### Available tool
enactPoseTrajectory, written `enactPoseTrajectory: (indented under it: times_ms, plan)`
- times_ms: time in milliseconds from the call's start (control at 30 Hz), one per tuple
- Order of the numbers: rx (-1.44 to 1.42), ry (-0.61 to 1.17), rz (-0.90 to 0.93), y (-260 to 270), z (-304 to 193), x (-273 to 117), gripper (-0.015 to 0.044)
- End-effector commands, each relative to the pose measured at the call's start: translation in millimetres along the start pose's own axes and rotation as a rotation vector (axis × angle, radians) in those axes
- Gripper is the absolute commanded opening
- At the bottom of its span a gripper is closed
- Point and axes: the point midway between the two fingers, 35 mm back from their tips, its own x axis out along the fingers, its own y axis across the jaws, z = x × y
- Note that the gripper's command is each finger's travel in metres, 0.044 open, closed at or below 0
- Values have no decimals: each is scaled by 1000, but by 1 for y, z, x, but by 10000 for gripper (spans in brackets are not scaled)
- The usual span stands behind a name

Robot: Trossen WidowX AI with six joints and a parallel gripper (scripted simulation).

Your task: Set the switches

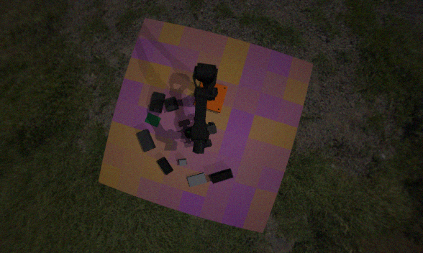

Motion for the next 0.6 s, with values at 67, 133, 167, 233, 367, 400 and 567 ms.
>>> enactPoseTrajectory:
  times_ms: [67,133,167,233,367,400,567]
  plan:
    - [-6,-6,1,0,1,2,0]
    - [-6,-6,1,0,1,2,0]
    - [-6,-6,1,0,1,2,0]
    - [-6,-6,1,0,1,2,0]
    - [-3,-4,2,-1,0,-20,0]
    - [-4,-5,2,0,0,-33,0]
    - [-6,-6,1,0,0,-43,0]
